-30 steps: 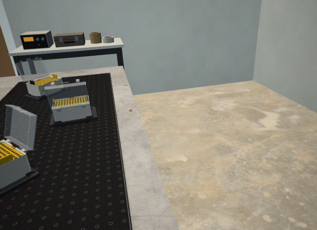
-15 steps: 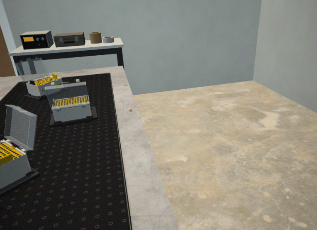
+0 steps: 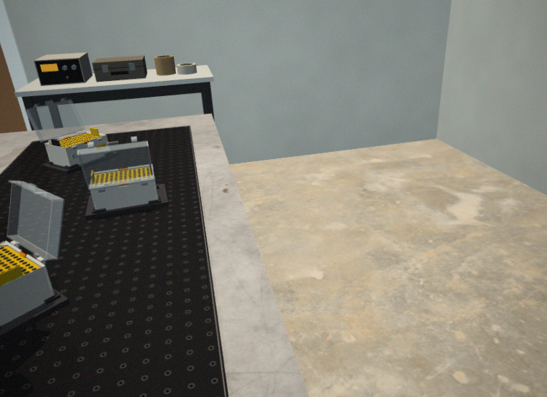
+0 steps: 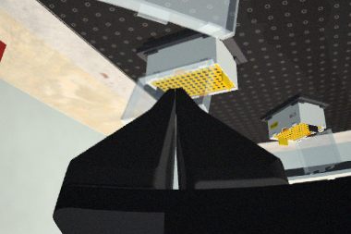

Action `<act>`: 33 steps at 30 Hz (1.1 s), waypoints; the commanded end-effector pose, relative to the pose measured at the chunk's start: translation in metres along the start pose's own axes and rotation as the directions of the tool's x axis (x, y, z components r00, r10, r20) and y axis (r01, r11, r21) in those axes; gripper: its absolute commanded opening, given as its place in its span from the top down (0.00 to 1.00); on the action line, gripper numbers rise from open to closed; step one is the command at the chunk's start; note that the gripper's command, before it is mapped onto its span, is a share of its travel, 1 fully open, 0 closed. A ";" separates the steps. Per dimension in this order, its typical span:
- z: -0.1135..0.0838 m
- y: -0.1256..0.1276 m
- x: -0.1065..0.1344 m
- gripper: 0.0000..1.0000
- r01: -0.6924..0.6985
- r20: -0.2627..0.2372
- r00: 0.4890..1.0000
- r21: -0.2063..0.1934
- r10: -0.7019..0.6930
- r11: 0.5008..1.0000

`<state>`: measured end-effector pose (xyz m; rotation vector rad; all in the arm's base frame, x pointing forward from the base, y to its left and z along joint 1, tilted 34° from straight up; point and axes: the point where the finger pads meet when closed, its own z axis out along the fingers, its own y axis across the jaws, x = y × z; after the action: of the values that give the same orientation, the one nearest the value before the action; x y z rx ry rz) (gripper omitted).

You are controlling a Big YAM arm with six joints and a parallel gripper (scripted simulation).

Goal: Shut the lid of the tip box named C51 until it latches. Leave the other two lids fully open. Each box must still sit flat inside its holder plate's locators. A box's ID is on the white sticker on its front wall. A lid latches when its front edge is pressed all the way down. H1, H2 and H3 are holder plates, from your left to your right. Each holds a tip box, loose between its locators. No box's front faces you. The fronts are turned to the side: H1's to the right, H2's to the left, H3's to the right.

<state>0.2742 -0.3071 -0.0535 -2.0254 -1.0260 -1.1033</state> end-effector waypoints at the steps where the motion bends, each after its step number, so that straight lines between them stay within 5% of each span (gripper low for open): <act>1: -0.011 0.028 0.026 1.00 0.190 0.036 0.981 0.011 -0.190 0.982; 11: 0.014 0.051 0.067 1.00 0.489 0.022 0.869 0.107 -0.494 0.866; 14: 0.027 0.050 0.057 1.00 0.492 -0.004 0.869 0.124 -0.495 0.862; 19: 0.021 0.051 0.059 1.00 0.623 -0.011 0.777 0.158 -0.629 0.766; 28: 0.018 0.054 0.073 1.00 0.822 -0.048 0.543 0.233 -0.838 0.519; 31: 0.024 0.052 0.065 1.00 0.831 -0.068 0.531 0.238 -0.844 0.503; 33: 0.019 0.054 0.072 1.00 0.866 -0.068 0.461 0.252 -0.885 0.431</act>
<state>0.3348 -0.2815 -0.0266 -1.3626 -2.1001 -1.2462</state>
